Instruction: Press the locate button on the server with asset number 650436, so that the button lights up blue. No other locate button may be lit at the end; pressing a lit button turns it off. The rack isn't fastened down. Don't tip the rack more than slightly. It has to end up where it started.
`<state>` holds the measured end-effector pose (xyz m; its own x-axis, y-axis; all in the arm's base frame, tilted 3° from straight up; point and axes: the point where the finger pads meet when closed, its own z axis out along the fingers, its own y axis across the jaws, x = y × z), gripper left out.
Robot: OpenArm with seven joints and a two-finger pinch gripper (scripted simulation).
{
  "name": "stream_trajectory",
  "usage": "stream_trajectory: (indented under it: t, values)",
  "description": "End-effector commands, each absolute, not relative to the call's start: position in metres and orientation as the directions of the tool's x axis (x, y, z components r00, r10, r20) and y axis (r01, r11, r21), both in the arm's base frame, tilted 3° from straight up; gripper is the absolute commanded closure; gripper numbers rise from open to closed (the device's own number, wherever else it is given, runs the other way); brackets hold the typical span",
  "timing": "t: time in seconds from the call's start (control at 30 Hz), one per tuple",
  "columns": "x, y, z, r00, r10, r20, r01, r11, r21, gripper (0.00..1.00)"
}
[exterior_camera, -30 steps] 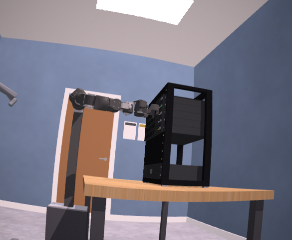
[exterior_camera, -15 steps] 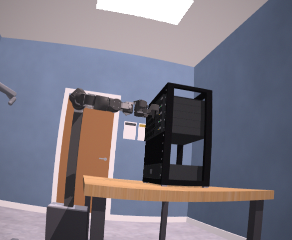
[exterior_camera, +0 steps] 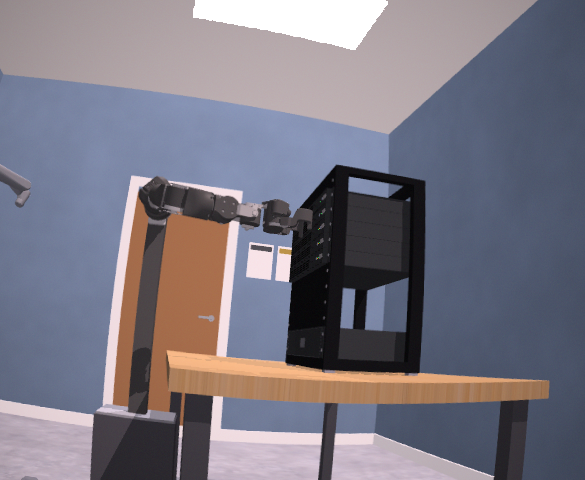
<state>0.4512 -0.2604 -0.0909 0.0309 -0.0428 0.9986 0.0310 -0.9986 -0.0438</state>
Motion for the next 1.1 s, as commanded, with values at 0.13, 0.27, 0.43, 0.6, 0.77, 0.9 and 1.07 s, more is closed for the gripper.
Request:
stream_trajectory:
  t: [0.13,0.27,0.43,0.6,0.77,0.9,1.07]
  values:
    - [0.443,-0.263,-0.087,0.019,-0.052,0.998,0.017,-0.998,-0.053,0.40]
    - [0.433,-0.264,-0.087,0.019,-0.052,0.998,0.017,-0.998,-0.053,0.40]
    - [0.423,-0.264,-0.087,0.019,-0.052,0.998,0.017,-0.998,-0.053,0.40]
    - [0.418,-0.264,-0.087,0.019,-0.052,0.998,0.017,-0.998,-0.053,0.40]
    - [0.418,-0.264,-0.086,0.019,-0.052,0.998,0.017,-0.998,-0.053,0.40]
    - [0.418,-0.264,-0.083,0.019,-0.052,0.998,0.017,-0.998,-0.053,0.40]
    - [0.418,-0.265,-0.074,0.019,-0.052,0.998,0.017,-0.998,-0.053,0.40]
